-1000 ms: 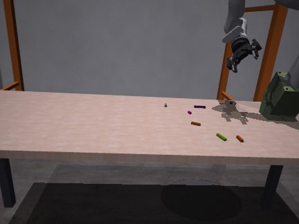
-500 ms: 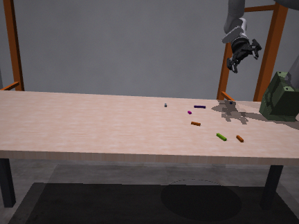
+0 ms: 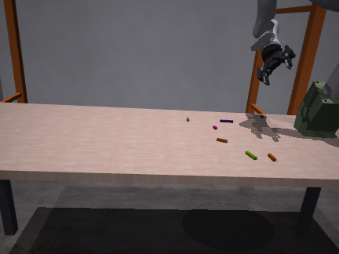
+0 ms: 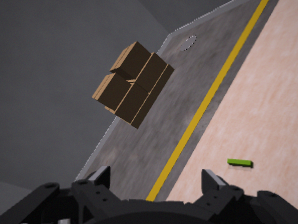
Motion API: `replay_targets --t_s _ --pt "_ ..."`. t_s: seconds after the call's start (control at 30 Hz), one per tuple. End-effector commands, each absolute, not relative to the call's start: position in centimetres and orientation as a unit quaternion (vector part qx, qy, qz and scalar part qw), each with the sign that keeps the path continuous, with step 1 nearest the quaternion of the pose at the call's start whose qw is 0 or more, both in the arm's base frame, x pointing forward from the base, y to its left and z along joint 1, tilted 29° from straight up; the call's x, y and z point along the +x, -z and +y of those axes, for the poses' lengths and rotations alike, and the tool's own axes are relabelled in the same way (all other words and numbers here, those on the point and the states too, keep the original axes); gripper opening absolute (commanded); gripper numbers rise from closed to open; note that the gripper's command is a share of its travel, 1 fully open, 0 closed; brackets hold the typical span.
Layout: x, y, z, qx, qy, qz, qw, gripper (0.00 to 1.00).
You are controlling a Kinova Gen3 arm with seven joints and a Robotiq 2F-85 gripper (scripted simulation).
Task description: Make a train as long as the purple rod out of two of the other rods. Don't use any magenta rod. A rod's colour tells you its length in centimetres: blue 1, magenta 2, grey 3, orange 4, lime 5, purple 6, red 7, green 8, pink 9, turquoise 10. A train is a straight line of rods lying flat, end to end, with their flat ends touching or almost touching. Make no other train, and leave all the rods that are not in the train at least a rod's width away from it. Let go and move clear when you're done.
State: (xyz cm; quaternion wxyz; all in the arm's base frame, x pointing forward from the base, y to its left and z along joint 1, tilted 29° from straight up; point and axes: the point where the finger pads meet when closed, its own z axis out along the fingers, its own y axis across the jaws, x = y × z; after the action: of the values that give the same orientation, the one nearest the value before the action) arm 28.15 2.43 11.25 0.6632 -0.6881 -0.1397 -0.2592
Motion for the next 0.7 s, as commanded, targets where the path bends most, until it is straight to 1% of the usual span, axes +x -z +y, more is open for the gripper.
replay_targets --t_s 0.0,0.27,0.67 --pt "28.3 -11.0 2.8 -0.698 0.240 -0.132 0.661 1.00" --pt "28.5 -10.4 3.4 -0.716 0.201 -0.116 0.659 1.00" --pt "28.7 -8.9 5.0 -0.762 0.092 -0.065 0.638 1.00"
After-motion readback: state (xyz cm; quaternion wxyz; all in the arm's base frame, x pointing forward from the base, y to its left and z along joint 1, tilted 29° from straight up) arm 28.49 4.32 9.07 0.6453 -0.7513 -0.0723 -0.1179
